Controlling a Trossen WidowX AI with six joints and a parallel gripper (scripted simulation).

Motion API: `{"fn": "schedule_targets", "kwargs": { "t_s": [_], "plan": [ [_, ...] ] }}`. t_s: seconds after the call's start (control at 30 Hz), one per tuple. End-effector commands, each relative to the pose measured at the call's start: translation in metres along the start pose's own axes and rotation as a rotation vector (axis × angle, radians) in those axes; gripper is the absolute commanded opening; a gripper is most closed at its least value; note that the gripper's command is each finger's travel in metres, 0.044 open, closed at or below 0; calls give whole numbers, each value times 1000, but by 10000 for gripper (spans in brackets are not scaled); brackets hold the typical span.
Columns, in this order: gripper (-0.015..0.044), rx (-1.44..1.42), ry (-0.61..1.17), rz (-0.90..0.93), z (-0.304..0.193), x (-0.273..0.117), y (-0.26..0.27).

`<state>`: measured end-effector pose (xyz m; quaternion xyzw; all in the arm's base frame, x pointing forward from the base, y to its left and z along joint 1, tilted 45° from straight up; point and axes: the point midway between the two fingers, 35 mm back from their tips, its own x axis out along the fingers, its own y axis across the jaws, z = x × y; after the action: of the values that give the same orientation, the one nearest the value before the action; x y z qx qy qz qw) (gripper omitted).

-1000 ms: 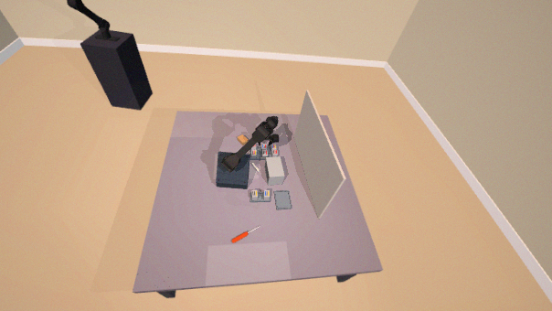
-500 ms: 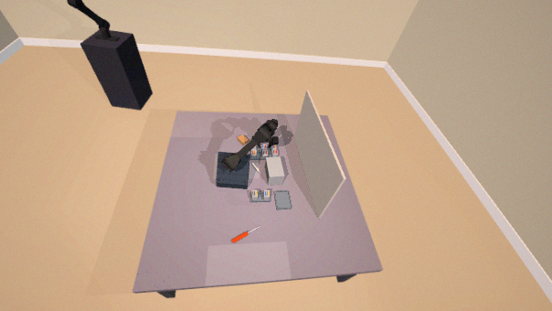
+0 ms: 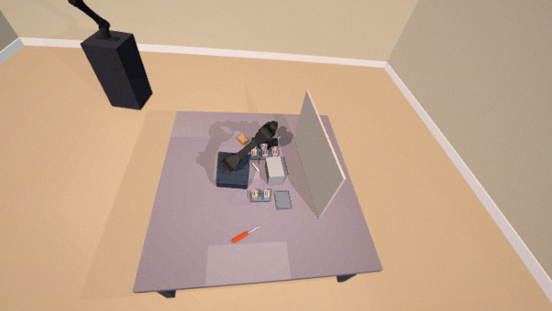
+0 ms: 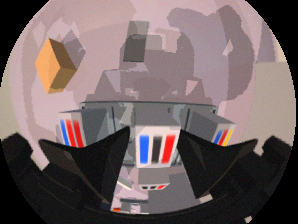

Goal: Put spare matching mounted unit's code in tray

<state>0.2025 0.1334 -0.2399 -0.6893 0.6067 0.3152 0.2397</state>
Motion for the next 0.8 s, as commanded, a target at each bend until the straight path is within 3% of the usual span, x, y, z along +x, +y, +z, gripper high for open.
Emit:
{"fn": "schedule_targets", "kwargs": {
  "t_s": [0.0, 0.27, 0.43, 0.77],
  "plan": [
    [195, 0, 0, 0, 0, 0, 0],
    [122, 0, 0, 0, 0, 0, 0],
    [0, 0, 0, 0, 0, 0, 0],
    [0, -1, -1, -1, 1, -15, -1]
  ]
}}
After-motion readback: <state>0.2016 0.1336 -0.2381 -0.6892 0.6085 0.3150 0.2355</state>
